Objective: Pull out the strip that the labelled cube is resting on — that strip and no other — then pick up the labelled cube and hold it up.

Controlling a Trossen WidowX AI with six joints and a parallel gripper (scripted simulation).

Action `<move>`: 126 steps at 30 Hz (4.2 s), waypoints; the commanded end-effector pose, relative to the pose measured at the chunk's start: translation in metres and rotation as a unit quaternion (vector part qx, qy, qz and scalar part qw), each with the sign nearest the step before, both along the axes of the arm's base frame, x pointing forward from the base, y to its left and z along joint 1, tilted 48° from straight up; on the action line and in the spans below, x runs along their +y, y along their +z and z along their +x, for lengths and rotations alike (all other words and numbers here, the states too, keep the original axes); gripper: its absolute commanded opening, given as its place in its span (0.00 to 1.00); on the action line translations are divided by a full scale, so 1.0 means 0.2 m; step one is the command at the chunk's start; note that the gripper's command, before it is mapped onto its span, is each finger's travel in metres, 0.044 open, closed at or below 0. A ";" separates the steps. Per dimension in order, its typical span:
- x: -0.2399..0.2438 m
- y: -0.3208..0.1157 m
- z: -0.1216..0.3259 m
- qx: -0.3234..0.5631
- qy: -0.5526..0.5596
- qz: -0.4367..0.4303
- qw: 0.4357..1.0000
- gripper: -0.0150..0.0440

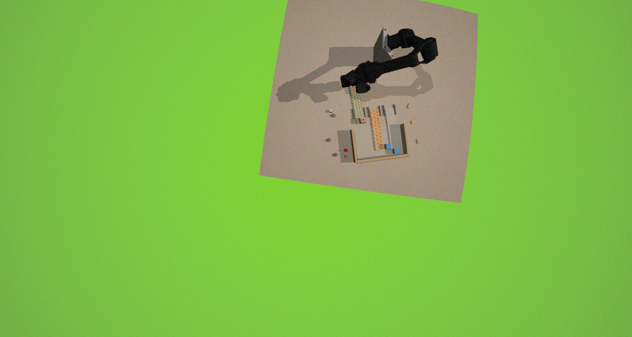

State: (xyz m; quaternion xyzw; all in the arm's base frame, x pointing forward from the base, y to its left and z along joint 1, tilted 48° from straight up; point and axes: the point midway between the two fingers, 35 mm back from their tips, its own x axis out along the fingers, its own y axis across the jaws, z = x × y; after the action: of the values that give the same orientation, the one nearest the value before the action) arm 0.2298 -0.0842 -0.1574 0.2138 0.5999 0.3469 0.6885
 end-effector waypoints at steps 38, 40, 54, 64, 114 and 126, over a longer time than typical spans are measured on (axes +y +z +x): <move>0.06 0.23 0.71 -0.007 0.006 0.001 1.000 1.00; 0.06 0.24 0.74 -0.008 0.006 0.001 1.000 1.00; 0.08 0.32 1.00 -0.009 0.006 0.001 1.000 1.00; 0.13 0.28 1.01 -0.009 0.006 0.001 1.000 0.68; 0.26 0.17 0.99 -0.011 0.007 0.000 1.000 0.25; 0.20 0.29 0.81 -0.008 0.006 0.001 1.000 0.25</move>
State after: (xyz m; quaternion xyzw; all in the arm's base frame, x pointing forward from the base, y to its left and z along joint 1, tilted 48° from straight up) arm 0.4014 -0.0415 -0.1069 0.2097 0.5952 0.3533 0.6906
